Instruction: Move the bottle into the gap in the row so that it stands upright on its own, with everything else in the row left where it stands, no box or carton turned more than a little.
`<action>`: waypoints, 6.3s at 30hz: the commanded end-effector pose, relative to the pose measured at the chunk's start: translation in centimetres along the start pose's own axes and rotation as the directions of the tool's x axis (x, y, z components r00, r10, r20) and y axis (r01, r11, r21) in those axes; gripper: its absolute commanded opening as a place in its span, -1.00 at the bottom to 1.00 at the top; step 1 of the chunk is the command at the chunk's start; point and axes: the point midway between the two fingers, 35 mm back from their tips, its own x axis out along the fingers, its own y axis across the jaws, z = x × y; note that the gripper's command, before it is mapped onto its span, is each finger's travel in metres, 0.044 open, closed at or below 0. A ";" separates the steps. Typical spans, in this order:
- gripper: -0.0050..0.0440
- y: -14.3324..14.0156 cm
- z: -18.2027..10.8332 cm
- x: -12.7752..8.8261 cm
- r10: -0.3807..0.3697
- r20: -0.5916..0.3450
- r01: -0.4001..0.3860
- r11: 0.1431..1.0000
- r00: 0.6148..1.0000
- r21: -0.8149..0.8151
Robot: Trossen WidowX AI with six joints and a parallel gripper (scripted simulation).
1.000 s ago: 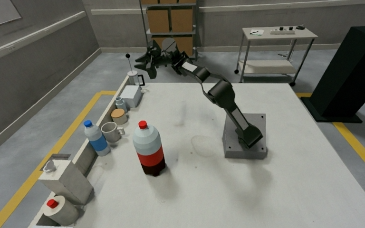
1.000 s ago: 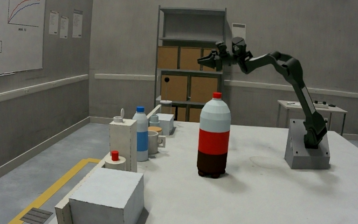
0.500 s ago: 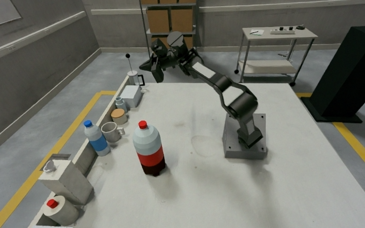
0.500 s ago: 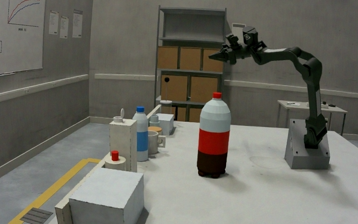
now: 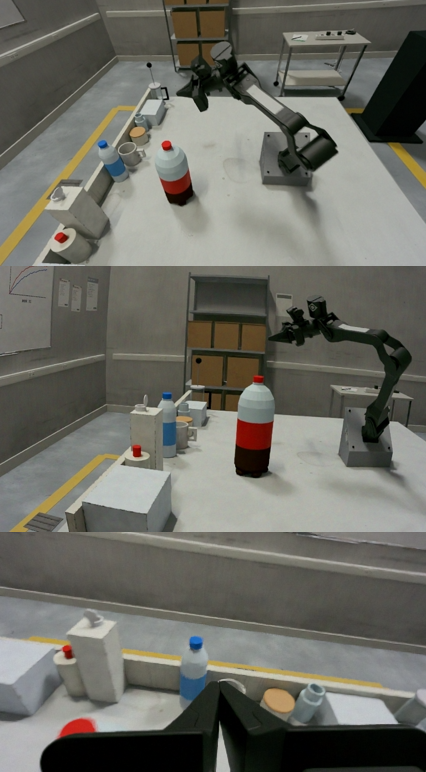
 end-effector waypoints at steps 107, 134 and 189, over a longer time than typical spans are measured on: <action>-1.00 12.0 -18.9 -2.1 0.037 -0.123 -0.028 0.997 0.992 0.073; -1.00 12.8 -22.5 -1.8 0.055 -0.097 -0.047 0.995 0.994 0.085; -1.00 13.6 -29.5 0.8 0.033 -0.152 -0.017 0.994 0.988 0.107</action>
